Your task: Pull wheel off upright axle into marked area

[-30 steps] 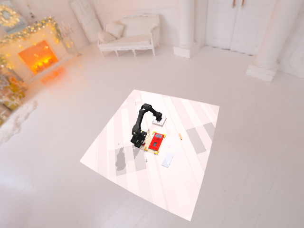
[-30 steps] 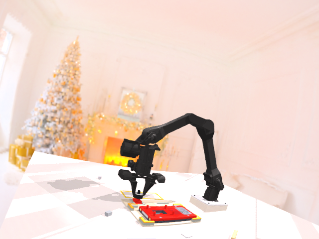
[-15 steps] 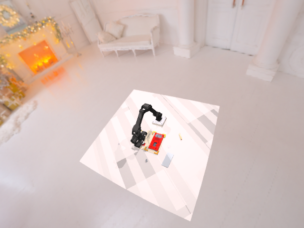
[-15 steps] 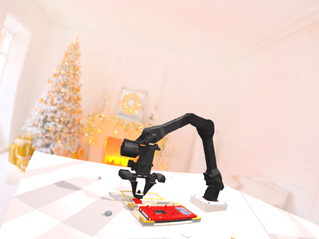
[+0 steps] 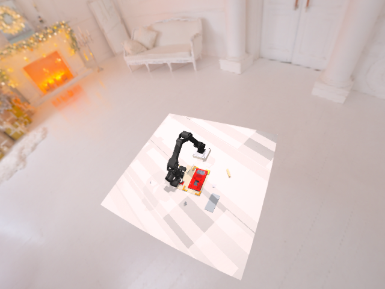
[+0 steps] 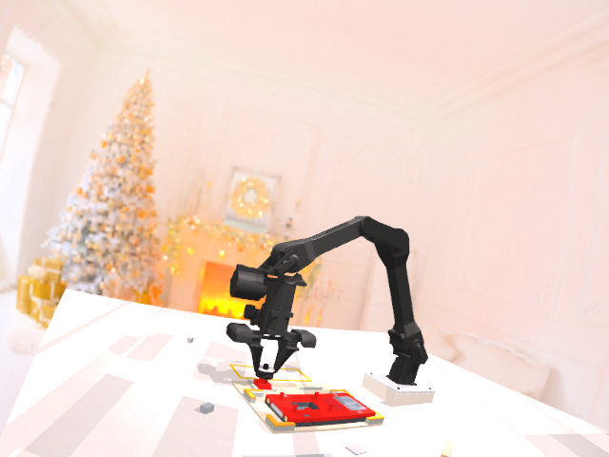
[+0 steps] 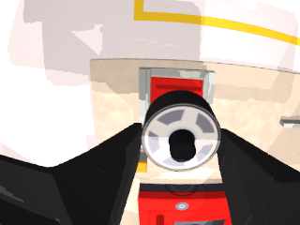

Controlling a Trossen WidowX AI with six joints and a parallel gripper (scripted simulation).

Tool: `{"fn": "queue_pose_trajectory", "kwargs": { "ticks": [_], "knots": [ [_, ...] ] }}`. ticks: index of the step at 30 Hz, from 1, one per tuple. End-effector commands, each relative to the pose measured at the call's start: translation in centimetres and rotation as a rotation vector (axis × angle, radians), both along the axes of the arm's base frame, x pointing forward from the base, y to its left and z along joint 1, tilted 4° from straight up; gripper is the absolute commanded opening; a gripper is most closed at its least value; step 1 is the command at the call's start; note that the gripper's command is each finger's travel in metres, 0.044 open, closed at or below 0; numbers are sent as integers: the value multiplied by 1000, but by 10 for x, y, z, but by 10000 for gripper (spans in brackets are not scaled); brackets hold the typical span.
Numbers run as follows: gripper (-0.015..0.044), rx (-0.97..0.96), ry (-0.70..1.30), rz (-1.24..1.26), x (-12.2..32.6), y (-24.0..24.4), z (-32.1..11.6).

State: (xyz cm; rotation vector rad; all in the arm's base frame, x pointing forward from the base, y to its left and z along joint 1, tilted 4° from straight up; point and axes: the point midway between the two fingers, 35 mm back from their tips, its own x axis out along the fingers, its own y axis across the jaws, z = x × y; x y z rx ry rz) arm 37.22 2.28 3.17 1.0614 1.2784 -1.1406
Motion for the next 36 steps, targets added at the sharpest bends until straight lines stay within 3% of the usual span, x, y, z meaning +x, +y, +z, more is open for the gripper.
{"fn": "queue_pose_trajectory", "kwargs": {
  "ticks": [1, 36],
  "knots": [
    [0, 0, -7, 0, 2, 0, 5],
    [0, -2, -8, 0, 2, 1, 16]
  ]
}}
